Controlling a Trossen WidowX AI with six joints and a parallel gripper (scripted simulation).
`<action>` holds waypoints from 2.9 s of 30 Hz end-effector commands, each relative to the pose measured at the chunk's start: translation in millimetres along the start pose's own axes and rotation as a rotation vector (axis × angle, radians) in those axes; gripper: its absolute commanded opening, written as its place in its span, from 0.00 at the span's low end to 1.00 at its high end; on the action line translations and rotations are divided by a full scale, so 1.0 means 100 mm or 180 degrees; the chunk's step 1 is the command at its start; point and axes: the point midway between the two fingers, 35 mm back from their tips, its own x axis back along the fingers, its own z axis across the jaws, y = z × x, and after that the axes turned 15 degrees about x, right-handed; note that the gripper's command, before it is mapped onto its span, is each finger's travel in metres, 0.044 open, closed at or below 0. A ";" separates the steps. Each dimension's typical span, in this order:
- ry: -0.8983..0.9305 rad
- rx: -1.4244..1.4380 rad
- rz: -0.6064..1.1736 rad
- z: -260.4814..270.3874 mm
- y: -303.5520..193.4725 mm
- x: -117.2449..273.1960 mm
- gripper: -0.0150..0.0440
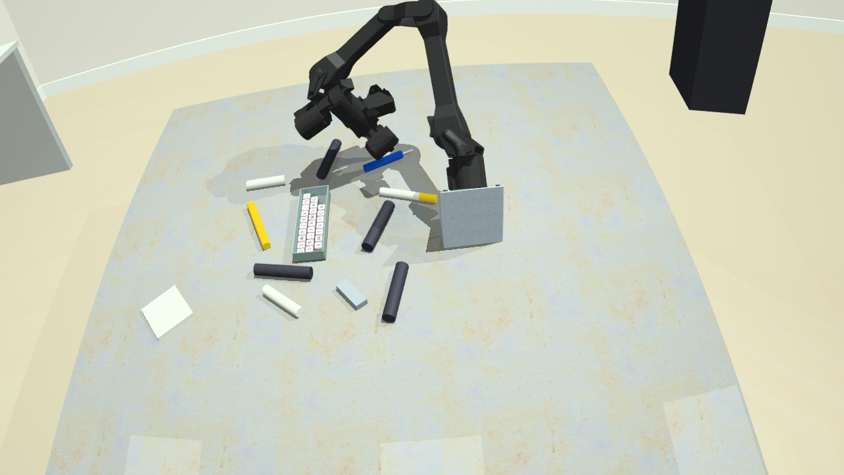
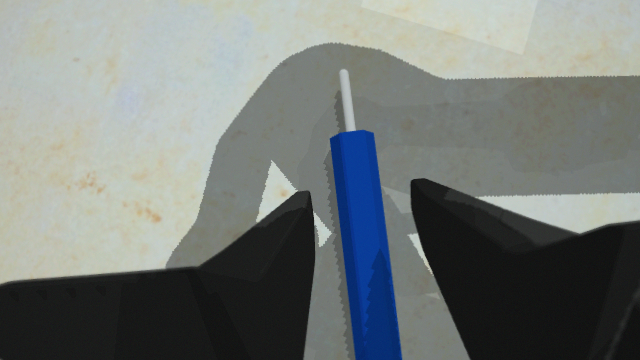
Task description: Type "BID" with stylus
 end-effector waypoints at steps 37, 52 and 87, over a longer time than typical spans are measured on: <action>0.0009 0.0037 -0.0021 0.03 -0.17 -0.31 0.51; 0.0004 0.0000 -0.0006 0.04 -0.16 -0.29 0.25; -0.0653 0.1751 0.0735 -0.18 -0.55 0.43 0.25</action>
